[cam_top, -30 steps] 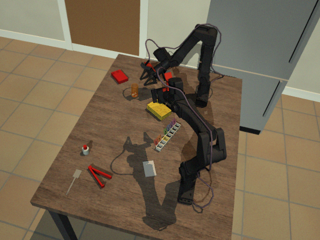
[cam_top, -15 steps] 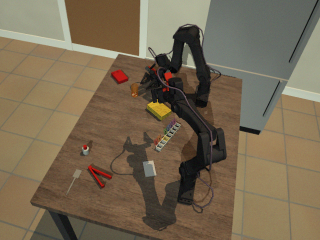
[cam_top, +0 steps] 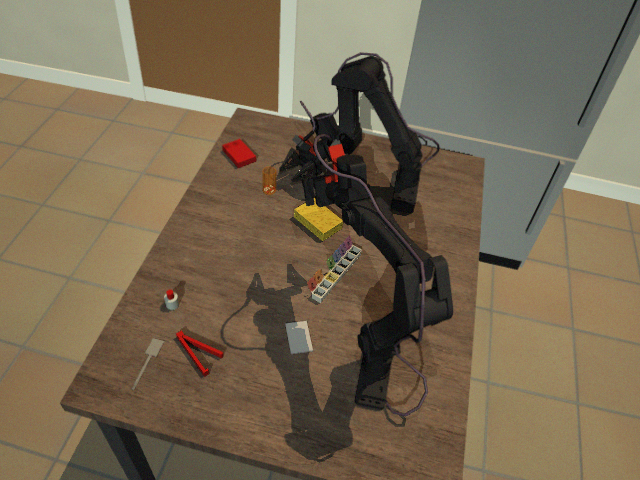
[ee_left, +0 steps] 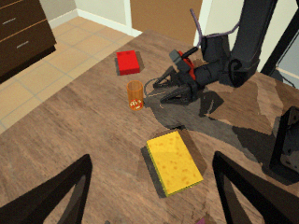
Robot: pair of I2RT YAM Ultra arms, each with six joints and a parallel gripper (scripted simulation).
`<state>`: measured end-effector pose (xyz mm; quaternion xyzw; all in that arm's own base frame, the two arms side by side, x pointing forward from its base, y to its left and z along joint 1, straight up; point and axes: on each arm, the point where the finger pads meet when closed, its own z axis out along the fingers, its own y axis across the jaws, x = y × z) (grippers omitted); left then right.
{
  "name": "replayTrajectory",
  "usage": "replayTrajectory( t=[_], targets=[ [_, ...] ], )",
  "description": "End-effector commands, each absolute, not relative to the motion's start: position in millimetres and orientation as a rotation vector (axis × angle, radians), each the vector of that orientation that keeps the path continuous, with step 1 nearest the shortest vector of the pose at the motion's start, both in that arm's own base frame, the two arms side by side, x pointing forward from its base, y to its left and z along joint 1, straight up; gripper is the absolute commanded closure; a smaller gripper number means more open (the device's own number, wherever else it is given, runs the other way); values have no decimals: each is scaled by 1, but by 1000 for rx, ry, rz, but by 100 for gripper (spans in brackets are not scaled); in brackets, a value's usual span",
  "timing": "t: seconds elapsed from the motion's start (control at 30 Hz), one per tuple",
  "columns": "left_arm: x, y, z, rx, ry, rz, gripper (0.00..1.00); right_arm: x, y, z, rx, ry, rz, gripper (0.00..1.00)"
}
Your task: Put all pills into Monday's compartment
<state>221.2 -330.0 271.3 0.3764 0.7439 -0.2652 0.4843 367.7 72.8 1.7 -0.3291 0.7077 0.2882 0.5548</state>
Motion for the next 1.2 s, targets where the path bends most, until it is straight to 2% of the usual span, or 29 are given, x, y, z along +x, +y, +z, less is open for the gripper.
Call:
replayTrajectory(
  t=[0.0,1.17],
  targets=[
    [217,-329,279,921,1779,-663,0,378,72,16,-799,1600,661,35],
    [219,-331,280,917,1778,-662,0,400,95,19,-798,1594,656,35]
  ],
)
